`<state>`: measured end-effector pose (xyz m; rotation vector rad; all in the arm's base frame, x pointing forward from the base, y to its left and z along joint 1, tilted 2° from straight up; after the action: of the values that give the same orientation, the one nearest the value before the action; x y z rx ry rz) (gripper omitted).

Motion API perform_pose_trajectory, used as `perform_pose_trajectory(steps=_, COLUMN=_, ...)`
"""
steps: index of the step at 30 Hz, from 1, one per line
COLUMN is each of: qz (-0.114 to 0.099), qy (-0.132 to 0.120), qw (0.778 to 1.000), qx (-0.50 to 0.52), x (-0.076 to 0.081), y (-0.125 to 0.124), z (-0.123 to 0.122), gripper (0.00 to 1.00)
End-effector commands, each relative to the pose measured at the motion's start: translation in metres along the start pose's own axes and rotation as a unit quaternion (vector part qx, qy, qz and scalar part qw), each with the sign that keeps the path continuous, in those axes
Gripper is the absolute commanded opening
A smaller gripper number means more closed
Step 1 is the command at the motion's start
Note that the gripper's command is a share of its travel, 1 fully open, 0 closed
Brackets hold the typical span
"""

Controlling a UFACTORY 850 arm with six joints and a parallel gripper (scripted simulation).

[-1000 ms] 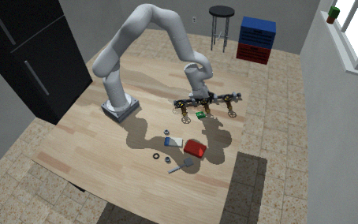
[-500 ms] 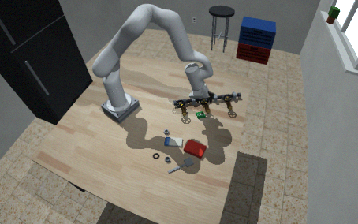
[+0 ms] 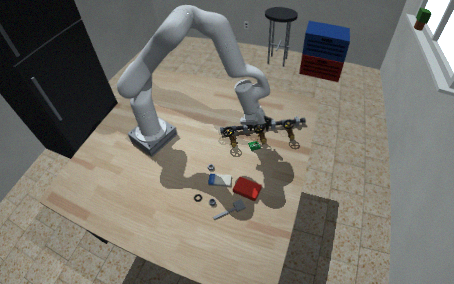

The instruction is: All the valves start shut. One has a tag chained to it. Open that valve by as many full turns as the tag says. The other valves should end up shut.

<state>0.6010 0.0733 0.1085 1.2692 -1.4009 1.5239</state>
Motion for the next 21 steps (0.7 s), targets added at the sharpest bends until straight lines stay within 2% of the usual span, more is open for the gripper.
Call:
perform_pose_trajectory(steps=1, qz=-0.003, qy=0.001, qw=1.0, qx=0.0, x=0.0009, y=-0.0019, z=0.0, gripper=1.0)
perform_pose_trajectory(steps=17, qz=-0.003, qy=0.001, qw=1.0, qx=0.0, x=0.0009, y=-0.0019, z=0.0, gripper=1.0)
perform_pose_trajectory(steps=18, qz=-0.003, qy=0.001, qw=1.0, qx=0.0, x=0.0009, y=-0.0019, z=0.0, gripper=0.0)
perform_pose_trajectory(steps=21, qz=-0.003, qy=0.001, qw=1.0, qx=0.0, x=0.0009, y=-0.0019, z=0.0, gripper=0.0)
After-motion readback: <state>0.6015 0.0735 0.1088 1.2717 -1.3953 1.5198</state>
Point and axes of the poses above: the point where the finger pads meet when closed, its own x axis back along the fingers, its own y axis across the jaws, z = x × y, the point moved 6 cm from there along x, back along the fingers, and after that the axes turned 15 degrees about x, right-handed, at the moved point
